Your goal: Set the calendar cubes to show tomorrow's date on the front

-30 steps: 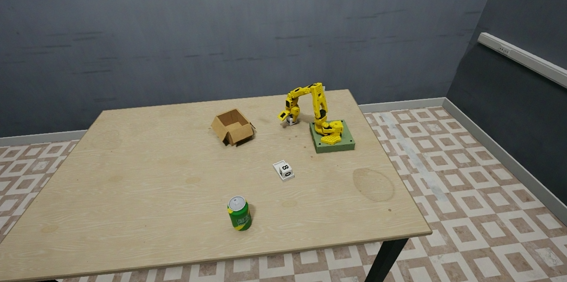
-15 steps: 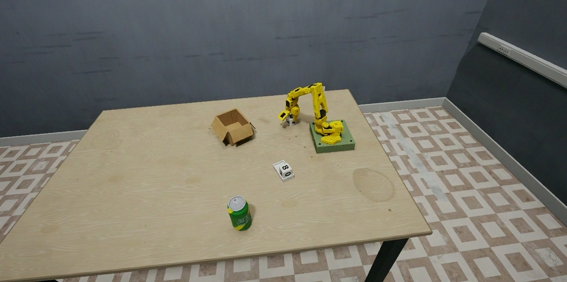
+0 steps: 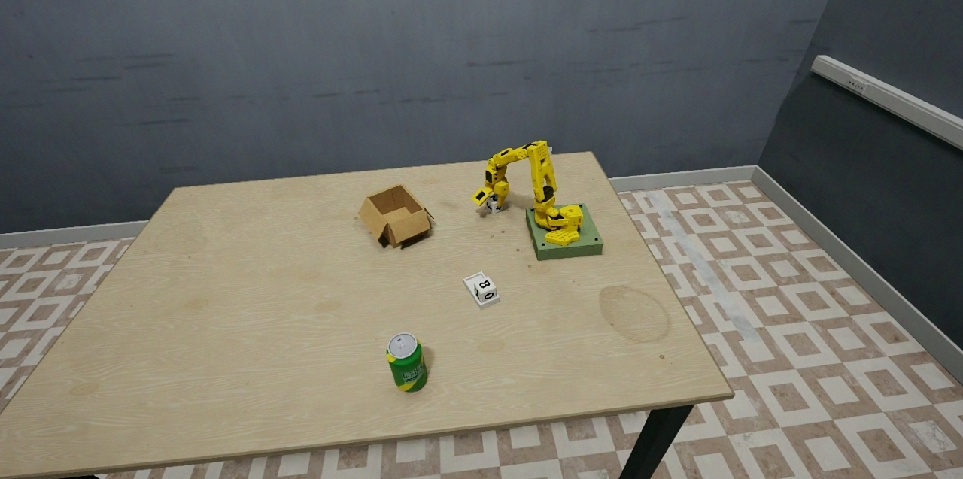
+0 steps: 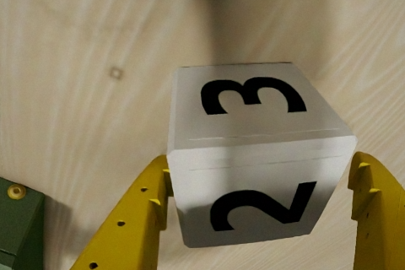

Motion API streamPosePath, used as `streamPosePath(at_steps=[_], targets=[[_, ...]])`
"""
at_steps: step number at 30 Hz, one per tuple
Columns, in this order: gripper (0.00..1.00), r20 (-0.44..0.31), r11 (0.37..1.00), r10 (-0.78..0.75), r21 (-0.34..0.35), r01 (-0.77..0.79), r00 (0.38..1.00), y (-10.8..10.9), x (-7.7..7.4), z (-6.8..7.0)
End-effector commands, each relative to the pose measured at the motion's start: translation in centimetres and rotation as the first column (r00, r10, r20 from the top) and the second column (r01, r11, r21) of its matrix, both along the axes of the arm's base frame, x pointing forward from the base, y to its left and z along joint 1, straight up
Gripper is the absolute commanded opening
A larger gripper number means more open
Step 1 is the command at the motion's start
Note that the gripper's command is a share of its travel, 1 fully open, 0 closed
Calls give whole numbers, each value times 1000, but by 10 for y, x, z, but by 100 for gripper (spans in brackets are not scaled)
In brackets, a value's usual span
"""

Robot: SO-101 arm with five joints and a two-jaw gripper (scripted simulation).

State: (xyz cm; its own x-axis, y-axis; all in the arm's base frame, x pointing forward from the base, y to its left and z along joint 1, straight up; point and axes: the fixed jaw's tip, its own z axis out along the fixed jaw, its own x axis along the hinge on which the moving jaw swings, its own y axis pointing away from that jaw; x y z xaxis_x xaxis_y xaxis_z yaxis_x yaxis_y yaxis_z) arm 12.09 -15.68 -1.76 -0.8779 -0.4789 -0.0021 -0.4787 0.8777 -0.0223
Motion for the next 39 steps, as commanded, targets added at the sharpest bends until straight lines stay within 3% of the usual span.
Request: streamPosePath(at_steps=[1, 10, 28, 39], targets=[[36, -9, 1000, -2, 14, 2, 1000, 2, -4, -3], [36, -9, 1000, -2, 14, 2, 1000, 1, -3, 4], [36, -9, 1000, -2, 14, 2, 1000, 1, -3, 53], [36, -9, 1000, -2, 14, 2, 1000, 2, -4, 56]])
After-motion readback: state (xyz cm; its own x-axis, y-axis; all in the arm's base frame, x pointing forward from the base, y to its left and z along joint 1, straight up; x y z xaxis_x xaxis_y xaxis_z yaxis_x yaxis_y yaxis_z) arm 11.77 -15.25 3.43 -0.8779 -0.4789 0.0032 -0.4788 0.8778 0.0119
